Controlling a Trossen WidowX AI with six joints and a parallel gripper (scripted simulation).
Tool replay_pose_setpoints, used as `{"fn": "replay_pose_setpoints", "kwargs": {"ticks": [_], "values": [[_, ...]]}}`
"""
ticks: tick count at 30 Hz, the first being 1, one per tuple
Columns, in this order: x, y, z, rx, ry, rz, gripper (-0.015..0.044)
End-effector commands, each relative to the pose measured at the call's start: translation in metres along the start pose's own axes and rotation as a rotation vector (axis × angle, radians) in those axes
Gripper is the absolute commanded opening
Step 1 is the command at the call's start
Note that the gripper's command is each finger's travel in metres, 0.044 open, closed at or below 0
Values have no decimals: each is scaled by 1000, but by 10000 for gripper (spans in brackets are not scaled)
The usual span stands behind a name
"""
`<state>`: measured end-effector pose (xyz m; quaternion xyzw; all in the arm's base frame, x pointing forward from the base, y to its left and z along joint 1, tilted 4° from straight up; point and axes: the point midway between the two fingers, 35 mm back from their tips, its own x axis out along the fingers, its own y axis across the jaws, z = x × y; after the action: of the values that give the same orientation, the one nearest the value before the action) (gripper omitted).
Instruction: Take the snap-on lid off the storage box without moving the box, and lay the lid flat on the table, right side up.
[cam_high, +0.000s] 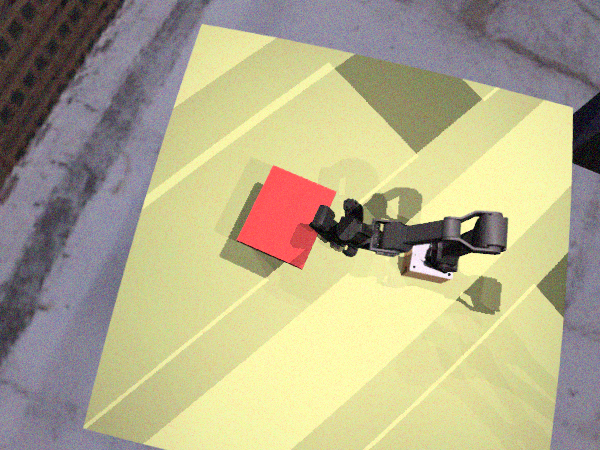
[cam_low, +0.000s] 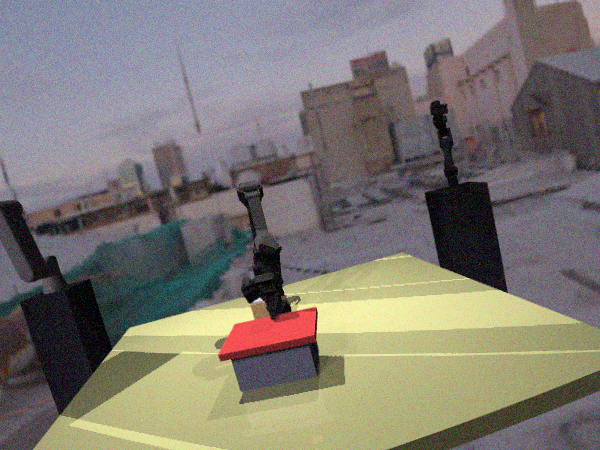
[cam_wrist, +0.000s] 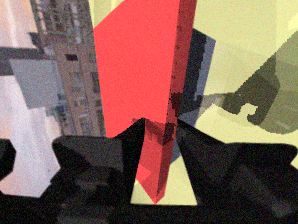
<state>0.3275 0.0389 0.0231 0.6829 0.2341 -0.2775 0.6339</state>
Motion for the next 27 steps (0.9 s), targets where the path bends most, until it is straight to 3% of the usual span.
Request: {"fn": "replay_pose_setpoints", "kwargs": {"ticks": [1, 27], "values": [[-2, 3, 0, 0, 1, 6, 0], [-6, 6, 0, 0, 1, 6, 0]]}}
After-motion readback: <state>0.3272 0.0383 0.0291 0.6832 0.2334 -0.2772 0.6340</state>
